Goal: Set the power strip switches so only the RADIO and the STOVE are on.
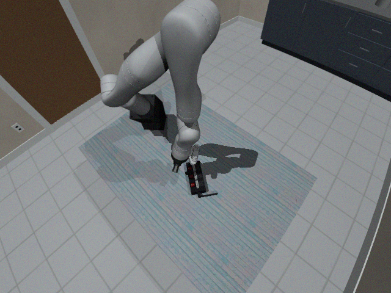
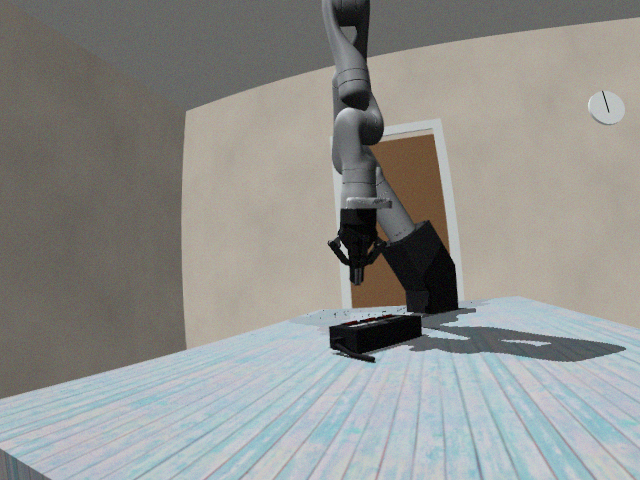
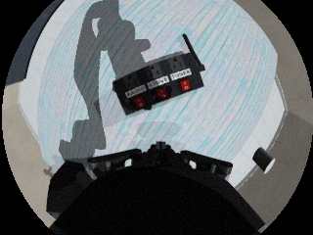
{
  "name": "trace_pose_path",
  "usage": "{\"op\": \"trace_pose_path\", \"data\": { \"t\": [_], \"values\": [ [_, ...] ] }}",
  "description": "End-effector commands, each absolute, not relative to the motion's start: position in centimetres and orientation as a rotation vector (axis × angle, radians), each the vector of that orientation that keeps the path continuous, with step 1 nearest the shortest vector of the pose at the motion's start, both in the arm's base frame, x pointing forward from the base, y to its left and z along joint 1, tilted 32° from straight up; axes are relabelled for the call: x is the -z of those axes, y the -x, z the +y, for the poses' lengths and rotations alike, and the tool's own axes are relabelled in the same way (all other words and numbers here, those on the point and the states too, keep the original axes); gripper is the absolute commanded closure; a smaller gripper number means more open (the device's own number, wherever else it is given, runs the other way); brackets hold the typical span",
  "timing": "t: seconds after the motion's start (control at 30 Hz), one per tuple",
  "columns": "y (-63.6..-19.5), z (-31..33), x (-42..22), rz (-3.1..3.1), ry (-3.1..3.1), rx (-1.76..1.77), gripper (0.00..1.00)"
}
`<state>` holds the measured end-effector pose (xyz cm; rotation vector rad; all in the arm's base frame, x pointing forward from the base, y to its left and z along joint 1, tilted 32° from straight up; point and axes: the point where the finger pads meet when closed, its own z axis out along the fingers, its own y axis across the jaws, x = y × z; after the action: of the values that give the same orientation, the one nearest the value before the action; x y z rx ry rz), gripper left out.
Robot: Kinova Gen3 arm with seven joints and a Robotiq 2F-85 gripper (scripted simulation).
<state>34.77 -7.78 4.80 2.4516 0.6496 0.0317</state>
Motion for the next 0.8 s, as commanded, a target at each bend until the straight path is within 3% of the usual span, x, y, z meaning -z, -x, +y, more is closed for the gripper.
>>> {"op": "trace_pose_path", "data": {
  "t": [0.0, 0.1, 0.13, 0.77],
  "values": [
    [-34.78, -7.75, -4.82, 0.650, -2.452, -0.033, 1.00],
    [-34.78, -7.75, -4.82, 0.650, -2.452, -0.033, 1.00],
    [-34.78, -7.75, -4.82, 0.650, -2.452, -0.033, 0.00],
    [-34.78, -7.75, -4.82, 0.650, -2.452, -0.033, 0.00]
  ]
}}
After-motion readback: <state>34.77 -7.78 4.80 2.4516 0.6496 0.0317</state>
